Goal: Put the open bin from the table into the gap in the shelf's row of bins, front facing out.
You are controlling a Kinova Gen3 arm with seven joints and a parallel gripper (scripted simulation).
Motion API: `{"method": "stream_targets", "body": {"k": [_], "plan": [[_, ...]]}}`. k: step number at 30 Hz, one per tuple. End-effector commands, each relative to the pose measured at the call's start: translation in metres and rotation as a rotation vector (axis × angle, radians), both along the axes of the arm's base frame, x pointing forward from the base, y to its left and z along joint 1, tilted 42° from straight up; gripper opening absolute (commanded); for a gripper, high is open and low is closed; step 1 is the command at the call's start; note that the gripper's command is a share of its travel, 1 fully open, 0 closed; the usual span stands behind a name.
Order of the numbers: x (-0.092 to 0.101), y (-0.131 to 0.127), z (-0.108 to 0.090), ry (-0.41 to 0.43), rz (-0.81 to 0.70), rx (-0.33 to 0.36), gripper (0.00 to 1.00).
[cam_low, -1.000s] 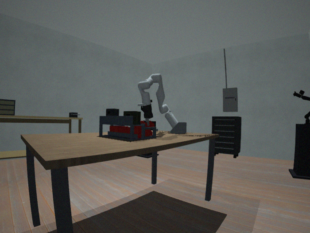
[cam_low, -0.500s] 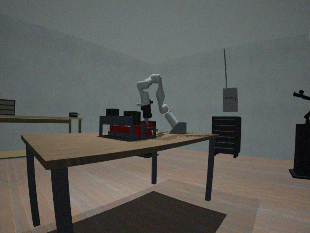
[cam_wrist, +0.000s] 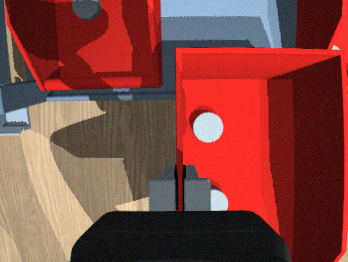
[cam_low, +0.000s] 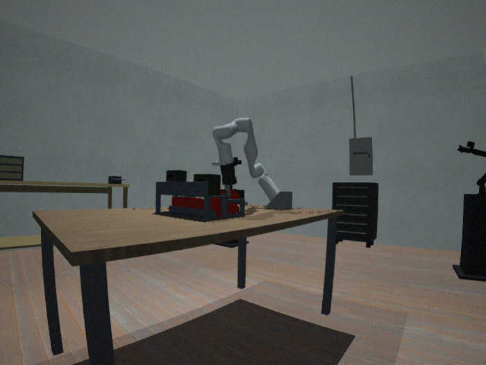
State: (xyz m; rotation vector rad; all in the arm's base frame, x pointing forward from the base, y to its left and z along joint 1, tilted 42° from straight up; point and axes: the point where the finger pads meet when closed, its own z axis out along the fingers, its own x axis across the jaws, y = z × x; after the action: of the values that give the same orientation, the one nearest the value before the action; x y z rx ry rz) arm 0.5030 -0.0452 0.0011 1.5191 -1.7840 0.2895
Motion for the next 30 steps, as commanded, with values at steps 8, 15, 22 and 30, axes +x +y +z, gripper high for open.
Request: {"method": "stream_targets", "body": {"k": [8,15,22,30], "plan": [[0.011,-0.002,-0.002,-0.001,0.0,0.0,0.0],[0.02,-0.003,-0.003,-0.001,0.0,0.0,0.0],[0.025,-0.003,-0.003,-0.001,0.0,0.0,0.0],[0.034,-0.004,-0.004,-0.001,0.0,0.0,0.0]]}}
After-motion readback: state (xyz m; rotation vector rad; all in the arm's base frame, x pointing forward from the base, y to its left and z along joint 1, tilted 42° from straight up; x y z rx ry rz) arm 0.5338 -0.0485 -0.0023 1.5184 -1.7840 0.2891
